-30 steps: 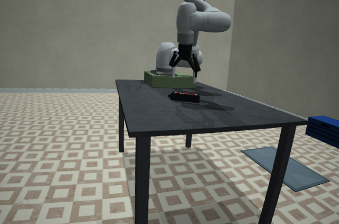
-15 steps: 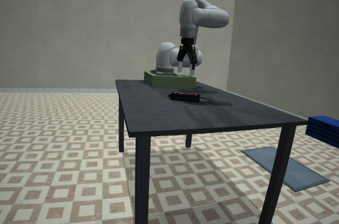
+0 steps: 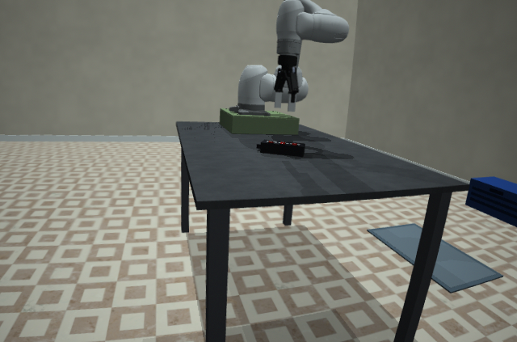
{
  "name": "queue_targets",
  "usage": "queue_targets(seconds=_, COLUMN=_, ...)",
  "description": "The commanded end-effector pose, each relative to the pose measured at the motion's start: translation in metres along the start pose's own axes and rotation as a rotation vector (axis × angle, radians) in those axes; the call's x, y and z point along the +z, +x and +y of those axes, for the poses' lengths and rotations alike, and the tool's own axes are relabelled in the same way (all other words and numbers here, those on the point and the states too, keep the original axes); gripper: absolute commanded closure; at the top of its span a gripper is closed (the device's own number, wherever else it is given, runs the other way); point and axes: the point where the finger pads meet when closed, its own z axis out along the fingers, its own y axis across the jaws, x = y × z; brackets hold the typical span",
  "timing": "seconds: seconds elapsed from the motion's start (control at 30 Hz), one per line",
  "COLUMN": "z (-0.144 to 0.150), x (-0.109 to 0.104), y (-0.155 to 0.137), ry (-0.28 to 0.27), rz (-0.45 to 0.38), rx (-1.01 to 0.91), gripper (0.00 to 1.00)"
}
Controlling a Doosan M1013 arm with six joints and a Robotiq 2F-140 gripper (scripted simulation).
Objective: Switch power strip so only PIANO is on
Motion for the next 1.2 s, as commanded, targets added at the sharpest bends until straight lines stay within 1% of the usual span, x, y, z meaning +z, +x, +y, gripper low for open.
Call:
queue_targets(seconds=0.0, z=0.000, x=-0.001, y=0.000, ry=-0.007, rz=-0.003, rx=0.004, gripper=0.00)
queue_targets(seconds=0.37, z=0.001, x=0.000, y=0.000, ry=-0.007, rz=-0.003, rx=-0.020, gripper=0.00)
queue_targets(seconds=0.53, z=0.003, x=0.002, y=-0.003, ry=-0.006, rz=-0.004, rx=-0.157, gripper=0.00)
queue_targets(seconds=0.67, z=0.006, x=0.006, y=-0.008, ry=-0.006, rz=-0.005, rx=-0.378, gripper=0.00)
queue_targets(seconds=0.87, z=0.013, x=0.015, y=-0.018, ry=-0.003, rz=-0.009, rx=-0.837, gripper=0.00)
queue_targets(seconds=0.93, z=0.013, x=0.015, y=-0.018, ry=-0.003, rz=-0.009, rx=-0.837, gripper=0.00)
queue_targets(seconds=1.0, z=0.015, x=0.019, y=-0.023, ry=-0.003, rz=-0.007, rx=-1.060, gripper=0.00)
queue_targets(seconds=1.17, z=0.022, x=0.029, y=-0.034, ry=0.009, rz=-0.019, rx=-1.418, gripper=0.00)
